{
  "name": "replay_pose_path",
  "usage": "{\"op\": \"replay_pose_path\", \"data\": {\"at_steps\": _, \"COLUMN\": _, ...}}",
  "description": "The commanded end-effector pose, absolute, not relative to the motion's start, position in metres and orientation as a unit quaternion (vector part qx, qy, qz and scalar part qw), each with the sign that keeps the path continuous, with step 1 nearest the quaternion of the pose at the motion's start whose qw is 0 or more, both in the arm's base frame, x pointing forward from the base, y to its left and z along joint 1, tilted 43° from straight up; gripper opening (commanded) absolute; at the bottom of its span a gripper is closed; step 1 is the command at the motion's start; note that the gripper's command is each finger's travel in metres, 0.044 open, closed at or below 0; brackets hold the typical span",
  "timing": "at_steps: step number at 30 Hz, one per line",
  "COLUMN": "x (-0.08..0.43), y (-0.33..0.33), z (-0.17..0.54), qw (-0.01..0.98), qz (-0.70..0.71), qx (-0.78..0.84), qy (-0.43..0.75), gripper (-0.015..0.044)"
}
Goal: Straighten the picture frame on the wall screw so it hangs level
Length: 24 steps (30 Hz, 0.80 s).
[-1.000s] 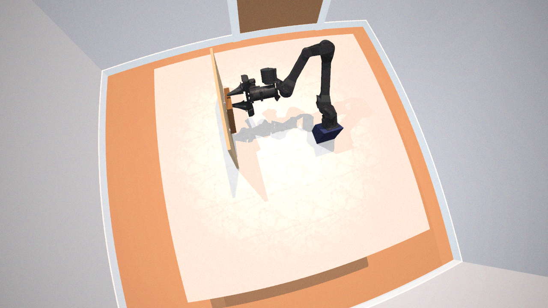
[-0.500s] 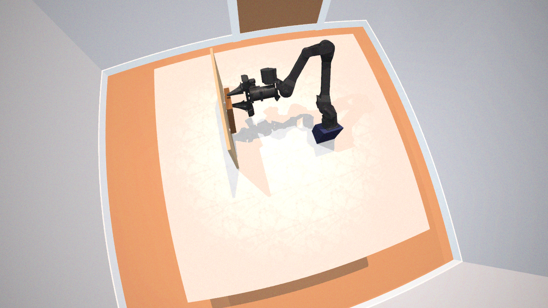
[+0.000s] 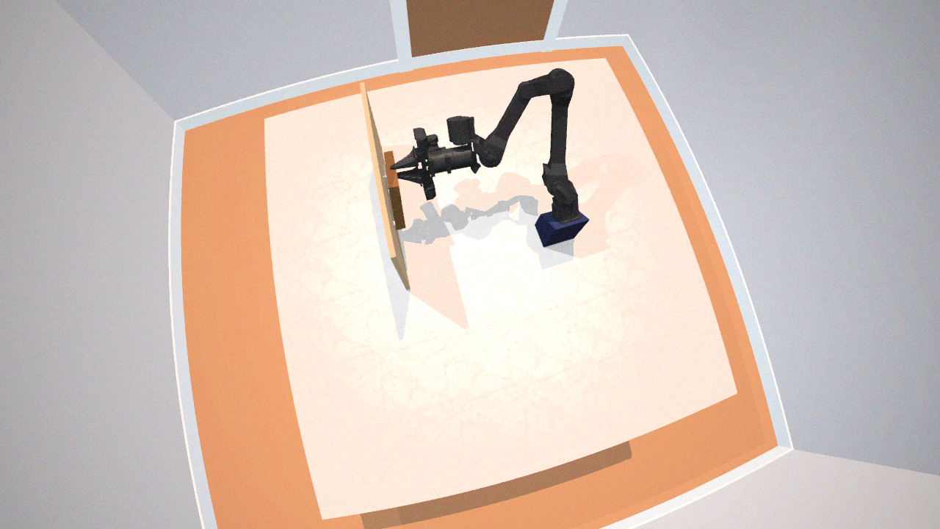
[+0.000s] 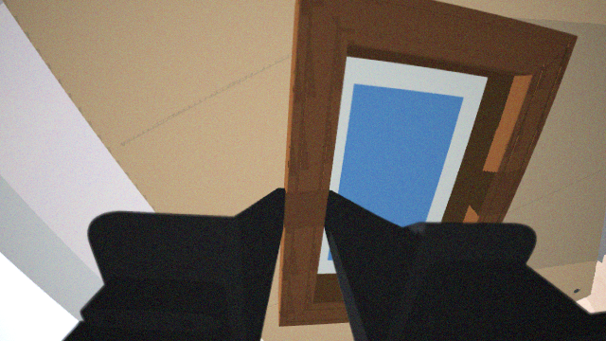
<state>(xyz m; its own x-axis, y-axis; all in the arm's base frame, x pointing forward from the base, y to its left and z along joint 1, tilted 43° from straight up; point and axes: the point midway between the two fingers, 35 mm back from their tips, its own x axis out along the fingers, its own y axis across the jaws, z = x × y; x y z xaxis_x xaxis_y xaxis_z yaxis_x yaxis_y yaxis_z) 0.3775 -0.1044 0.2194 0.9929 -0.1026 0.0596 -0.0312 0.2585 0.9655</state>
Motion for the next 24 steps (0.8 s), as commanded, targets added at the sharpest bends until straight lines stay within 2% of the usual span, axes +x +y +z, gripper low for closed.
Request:
{"op": "replay_pose_path", "data": {"at_steps": 1, "x": 0.3775, "y": -0.1049, "z": 0.2193, "qw": 0.792, "qz": -0.024, "qx": 0.607, "qy": -0.056, "gripper": 0.0062}}
{"op": "replay_pose_path", "data": {"at_steps": 3, "x": 0.3775, "y": -0.1049, "z": 0.2193, "qw": 0.792, "qz": -0.024, "qx": 0.607, "qy": -0.056, "gripper": 0.0049}}
{"op": "replay_pose_path", "data": {"at_steps": 5, "x": 0.3775, "y": -0.1049, "z": 0.2193, "qw": 0.792, "qz": -0.024, "qx": 0.607, "qy": -0.056, "gripper": 0.0000}}
{"op": "replay_pose_path", "data": {"at_steps": 24, "x": 0.3775, "y": -0.1035, "z": 0.2223, "qw": 0.792, "qz": -0.024, "qx": 0.607, "qy": -0.056, "gripper": 0.0000}}
